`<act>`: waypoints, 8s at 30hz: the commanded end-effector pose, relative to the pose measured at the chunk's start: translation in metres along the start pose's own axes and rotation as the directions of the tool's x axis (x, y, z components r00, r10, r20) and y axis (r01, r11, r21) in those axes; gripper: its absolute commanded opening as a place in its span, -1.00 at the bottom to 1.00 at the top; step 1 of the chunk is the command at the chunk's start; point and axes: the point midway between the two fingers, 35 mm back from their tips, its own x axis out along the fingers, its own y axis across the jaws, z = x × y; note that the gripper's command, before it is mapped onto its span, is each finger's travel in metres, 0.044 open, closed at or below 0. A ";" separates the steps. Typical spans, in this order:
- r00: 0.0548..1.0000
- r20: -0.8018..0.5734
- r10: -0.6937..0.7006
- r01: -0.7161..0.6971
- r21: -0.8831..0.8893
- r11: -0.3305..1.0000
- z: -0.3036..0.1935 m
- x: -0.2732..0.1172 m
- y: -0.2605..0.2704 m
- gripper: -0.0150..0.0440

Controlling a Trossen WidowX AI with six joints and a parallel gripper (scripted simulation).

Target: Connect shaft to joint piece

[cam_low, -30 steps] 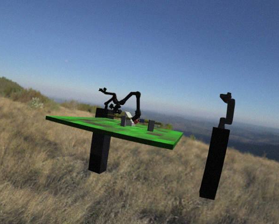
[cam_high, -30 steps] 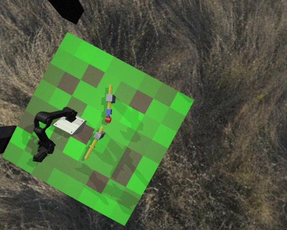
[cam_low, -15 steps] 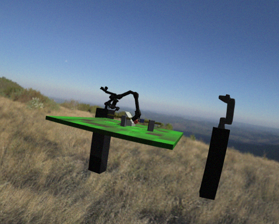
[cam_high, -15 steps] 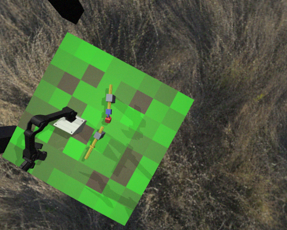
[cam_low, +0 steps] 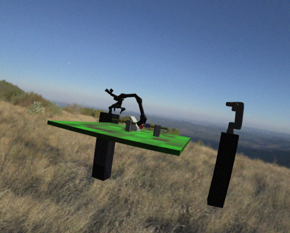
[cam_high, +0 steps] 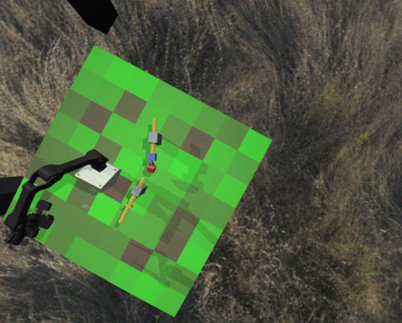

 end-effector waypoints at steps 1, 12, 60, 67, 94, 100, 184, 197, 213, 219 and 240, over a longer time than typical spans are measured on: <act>0.964 0.211 0.160 -0.175 0.054 0.983 -0.011 -0.027 0.025 1.00; 0.963 0.215 0.163 -0.179 0.054 0.982 -0.011 -0.027 0.025 1.00; 0.929 0.295 0.225 -0.247 0.040 0.968 0.404 -0.193 0.393 1.00; 0.929 0.294 0.226 -0.247 0.035 0.968 0.404 -0.193 0.394 1.00; 0.906 0.273 0.322 -0.086 -0.627 0.774 0.410 -0.176 0.394 1.00; 0.900 0.270 0.343 -0.033 -0.742 0.670 0.411 -0.172 0.394 1.00; 0.849 0.240 0.471 0.326 -0.939 -0.108 0.431 -0.093 0.464 1.00; 0.848 0.240 0.473 0.326 -0.939 -0.108 0.434 -0.083 0.471 0.64; 0.848 0.240 0.473 0.326 -0.939 -0.108 0.434 -0.083 0.471 0.12; 0.848 0.240 0.473 0.326 -0.939 -0.108 0.434 -0.083 0.471 0.12; 0.848 0.240 0.473 0.326 -0.939 -0.108 0.434 -0.083 0.471 0.12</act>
